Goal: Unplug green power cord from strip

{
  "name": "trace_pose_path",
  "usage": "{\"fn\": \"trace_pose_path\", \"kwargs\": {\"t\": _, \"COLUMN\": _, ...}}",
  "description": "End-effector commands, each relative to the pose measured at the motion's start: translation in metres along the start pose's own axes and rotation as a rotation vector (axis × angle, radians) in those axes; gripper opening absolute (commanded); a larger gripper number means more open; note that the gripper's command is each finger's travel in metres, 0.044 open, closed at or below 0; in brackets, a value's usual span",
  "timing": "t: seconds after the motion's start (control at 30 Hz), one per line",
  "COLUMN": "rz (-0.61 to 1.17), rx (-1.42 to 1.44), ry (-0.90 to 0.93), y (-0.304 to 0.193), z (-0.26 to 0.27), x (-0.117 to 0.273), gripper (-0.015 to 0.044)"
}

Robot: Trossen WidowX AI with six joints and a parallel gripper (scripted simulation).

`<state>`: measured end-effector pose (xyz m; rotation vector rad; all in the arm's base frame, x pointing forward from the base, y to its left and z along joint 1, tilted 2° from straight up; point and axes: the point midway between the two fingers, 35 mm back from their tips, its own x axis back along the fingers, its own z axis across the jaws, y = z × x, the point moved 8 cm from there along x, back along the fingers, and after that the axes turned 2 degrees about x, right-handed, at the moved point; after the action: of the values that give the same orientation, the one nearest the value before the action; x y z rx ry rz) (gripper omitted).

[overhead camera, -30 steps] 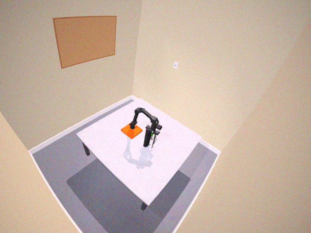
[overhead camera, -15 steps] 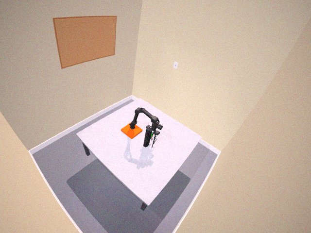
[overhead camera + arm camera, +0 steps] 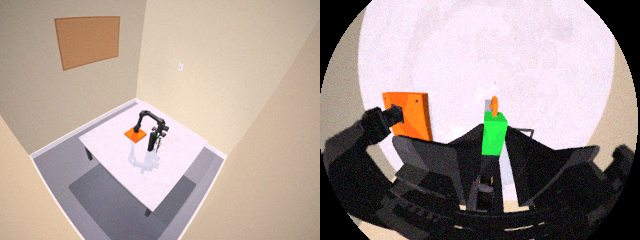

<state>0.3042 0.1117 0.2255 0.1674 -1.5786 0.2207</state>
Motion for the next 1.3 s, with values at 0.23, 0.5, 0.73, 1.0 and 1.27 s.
{"fn": "trace_pose_path", "kwargs": {"t": 0.23, "rz": -0.008, "rx": 0.007, "ry": -0.006, "y": -0.008, "z": 0.0, "x": 0.0, "gripper": 0.0236}}
{"fn": "trace_pose_path", "kwargs": {"t": 0.5, "rz": -0.011, "rx": 0.007, "ry": -0.006, "y": 0.013, "z": -0.002, "x": 0.005, "gripper": 0.044}}
{"fn": "trace_pose_path", "kwargs": {"t": 0.73, "rz": -0.015, "rx": 0.007, "ry": -0.006, "y": 0.051, "z": -0.001, "x": 0.013, "gripper": 0.044}}
{"fn": "trace_pose_path", "kwargs": {"t": 1.0, "rz": -0.015, "rx": 0.007, "ry": -0.006, "y": 0.051, "z": -0.001, "x": 0.013, "gripper": 0.044}}
{"fn": "trace_pose_path", "kwargs": {"t": 1.27, "rz": -0.015, "rx": 0.007, "ry": -0.006, "y": 0.051, "z": -0.001, "x": 0.013, "gripper": 0.044}}
